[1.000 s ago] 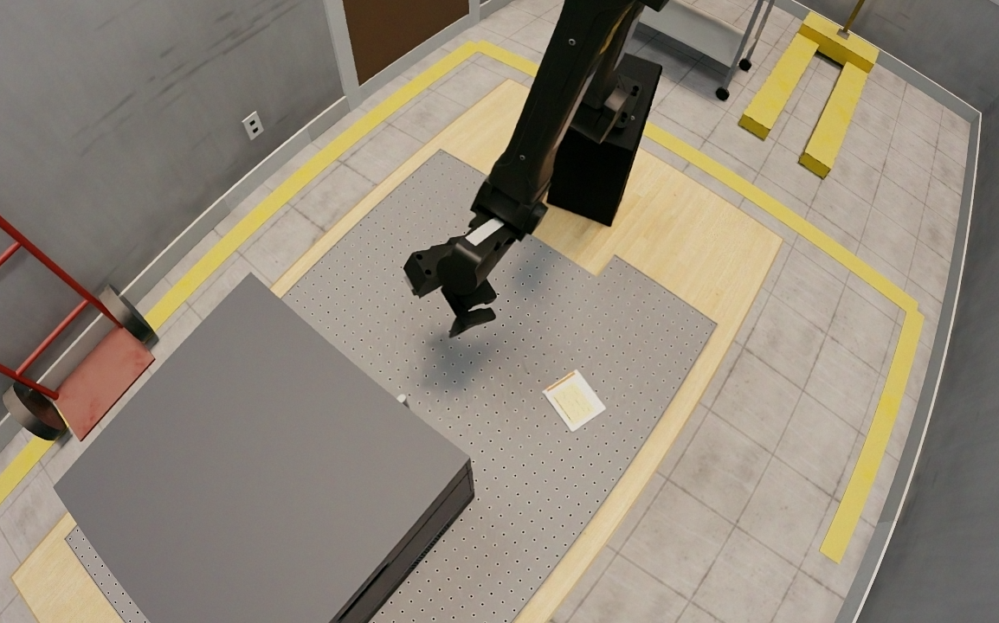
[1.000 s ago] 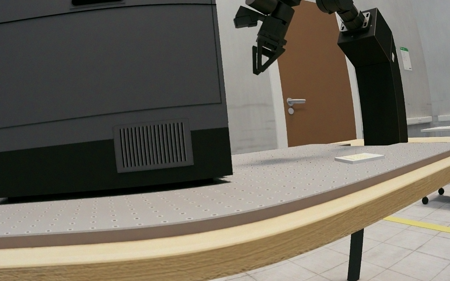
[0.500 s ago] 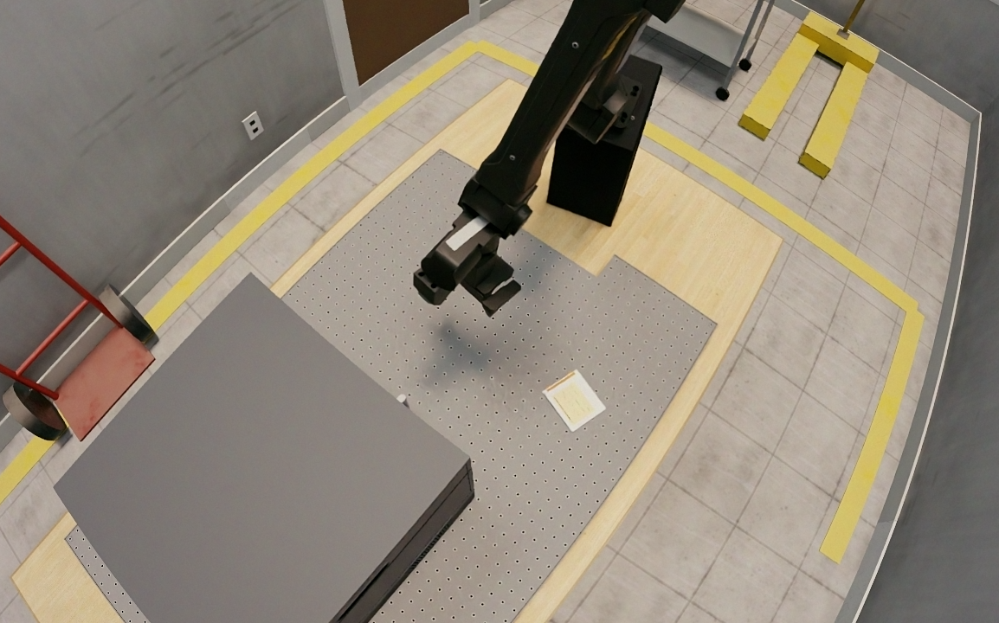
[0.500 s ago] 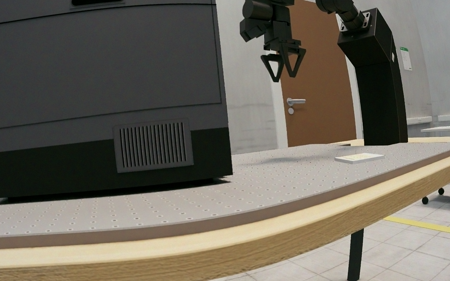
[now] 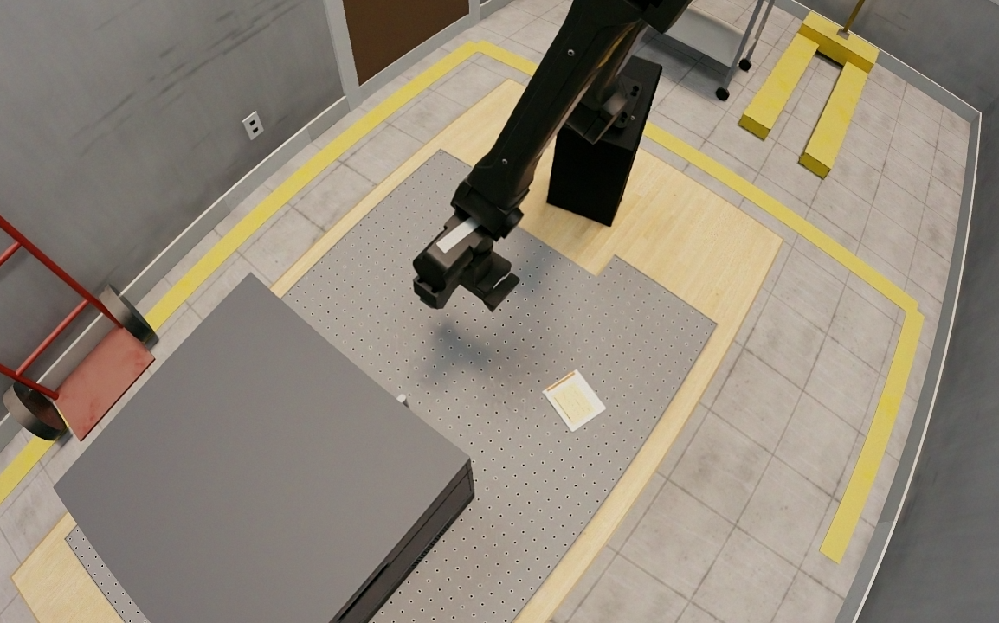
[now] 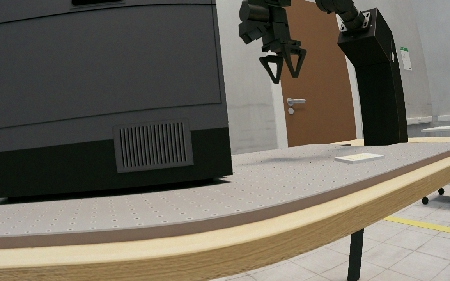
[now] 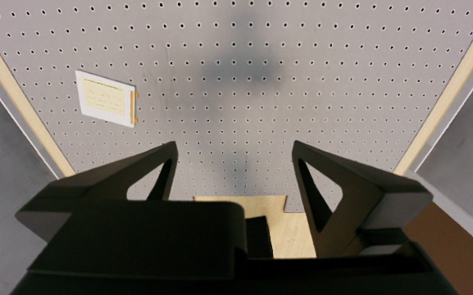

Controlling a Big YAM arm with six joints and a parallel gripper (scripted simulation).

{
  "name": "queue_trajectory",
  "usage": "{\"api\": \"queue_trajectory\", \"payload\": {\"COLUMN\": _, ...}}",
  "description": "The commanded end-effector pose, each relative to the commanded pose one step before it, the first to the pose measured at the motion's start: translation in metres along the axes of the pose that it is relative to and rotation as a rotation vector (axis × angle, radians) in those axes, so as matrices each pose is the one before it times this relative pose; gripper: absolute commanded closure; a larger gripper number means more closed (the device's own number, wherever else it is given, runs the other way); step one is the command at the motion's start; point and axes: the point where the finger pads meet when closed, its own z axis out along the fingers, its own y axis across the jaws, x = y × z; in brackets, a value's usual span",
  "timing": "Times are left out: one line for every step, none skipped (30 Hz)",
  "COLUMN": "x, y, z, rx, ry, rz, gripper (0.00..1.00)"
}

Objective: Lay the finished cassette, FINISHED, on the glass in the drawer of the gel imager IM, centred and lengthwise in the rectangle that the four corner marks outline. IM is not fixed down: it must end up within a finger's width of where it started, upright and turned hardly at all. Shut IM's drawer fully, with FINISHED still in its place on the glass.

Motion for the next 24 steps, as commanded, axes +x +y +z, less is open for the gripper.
{"api": "queue_trajectory", "payload": {"x": -0.00829, "y": 0.00322, "z": 0.0098, "rx": -0.00933, "ry": -0.08388, "rz": -0.00096, "gripper": 0.08}}
{"api": "queue_trajectory", "payload": {"x": -0.00403, "y": -0.0001, "z": 0.00285, "rx": -0.00039, "ry": -0.03358, "rz": 0.00004, "gripper": 0.1}}
{"api": "queue_trajectory", "payload": {"x": 0.0, "y": 0.0, "z": 0.0, "rx": 0.0, "ry": 0.0, "rz": 0.0, "gripper": 0.1}}
{"api": "queue_trajectory", "payload": {"x": 0.0, "y": 0.0, "z": 0.0, "rx": 0.0, "ry": 0.0, "rz": 0.0, "gripper": 0.1}}
{"api": "queue_trajectory", "payload": {"x": -0.00391, "y": -0.0001, "z": 0.00299, "rx": -0.00039, "ry": -0.03356, "rz": 0.00005, "gripper": 0.12}}
{"api": "queue_trajectory", "payload": {"x": -0.00381, "y": -0.0001, "z": 0.00309, "rx": -0.00039, "ry": -0.03354, "rz": 0.00005, "gripper": 0.14}}
{"api": "queue_trajectory", "payload": {"x": -0.00369, "y": -0.0001, "z": 0.00321, "rx": -0.00039, "ry": -0.03352, "rz": 0.00006, "gripper": 0.16}}
{"api": "queue_trajectory", "payload": {"x": -0.00357, "y": -0.0001, "z": 0.00332, "rx": -0.00039, "ry": -0.0335, "rz": 0.00006, "gripper": 0.18}}
{"api": "queue_trajectory", "payload": {"x": -0.00345, "y": -0.0001, "z": 0.00343, "rx": -0.00039, "ry": -0.03348, "rz": 0.00007, "gripper": 0.2}}
{"api": "queue_trajectory", "payload": {"x": -0.00333, "y": -0.0001, "z": 0.00354, "rx": -0.00039, "ry": -0.03346, "rz": 0.00008, "gripper": 0.22}}
{"api": "queue_trajectory", "payload": {"x": -0.00304, "y": -0.00011, "z": 0.00358, "rx": -0.00034, "ry": -0.03314, "rz": 0.00015, "gripper": 0.24}}
{"api": "queue_trajectory", "payload": {"x": -0.00226, "y": -0.00018, "z": 0.00353, "rx": -0.00018, "ry": -0.03213, "rz": 0.00036, "gripper": 0.26}}
{"api": "queue_trajectory", "payload": {"x": -0.00222, "y": -0.00017, "z": 0.00352, "rx": -0.00016, "ry": -0.03209, "rz": 0.00035, "gripper": 0.28}}
{"api": "queue_trajectory", "payload": {"x": -0.00213, "y": -0.00016, "z": 0.00358, "rx": -0.00015, "ry": -0.03207, "rz": 0.00033, "gripper": 0.3}}
{"api": "queue_trajectory", "payload": {"x": -0.00697, "y": 0.00027, "z": 0.00617, "rx": -0.00175, "ry": -0.03163, "rz": -0.00141, "gripper": 0.32}}
{"api": "queue_trajectory", "payload": {"x": -0.00708, "y": 0.00027, "z": 0.00663, "rx": -0.0016, "ry": -0.0085, "rz": -0.00153, "gripper": 0.34}}
{"api": "queue_trajectory", "payload": {"x": -0.00251, "y": -0.00016, "z": 0.00434, "rx": -0.00001, "ry": 0.0, "rz": 0.0, "gripper": 0.36}}
{"api": "queue_trajectory", "payload": {"x": -0.00252, "y": -0.00016, "z": 0.00433, "rx": -0.00001, "ry": 0.0, "rz": 0.0, "gripper": 0.38}}
{"api": "queue_trajectory", "payload": {"x": -0.00276, "y": -0.00103, "z": 0.00417, "rx": 0.0019, "ry": -0.00037, "rz": 0.00023, "gripper": 0.4}}
{"api": "queue_trajectory", "payload": {"x": 0.0, "y": 0.0, "z": 0.0, "rx": 0.0, "ry": 0.0, "rz": 0.0, "gripper": 0.4}}
{"api": "queue_trajectory", "payload": {"x": 0.0, "y": 0.0, "z": 0.0, "rx": 0.0, "ry": 0.0, "rz": 0.0, "gripper": 0.4}}
{"api": "queue_trajectory", "payload": {"x": -0.01711, "y": 0.0012, "z": 0.0003, "rx": -0.00225, "ry": -0.03364, "rz": -0.0054, "gripper": 0.42}}
{"api": "queue_trajectory", "payload": {"x": -0.00091, "y": 0.00034, "z": 0.00439, "rx": -0.00041, "ry": 0.00639, "rz": 0.00095, "gripper": 0.44}}
{"api": "queue_trajectory", "payload": {"x": 0.01788, "y": -0.00377, "z": 0.0077, "rx": 0.00879, "ry": 0.05571, "rz": 0.00966, "gripper": 0.46}}
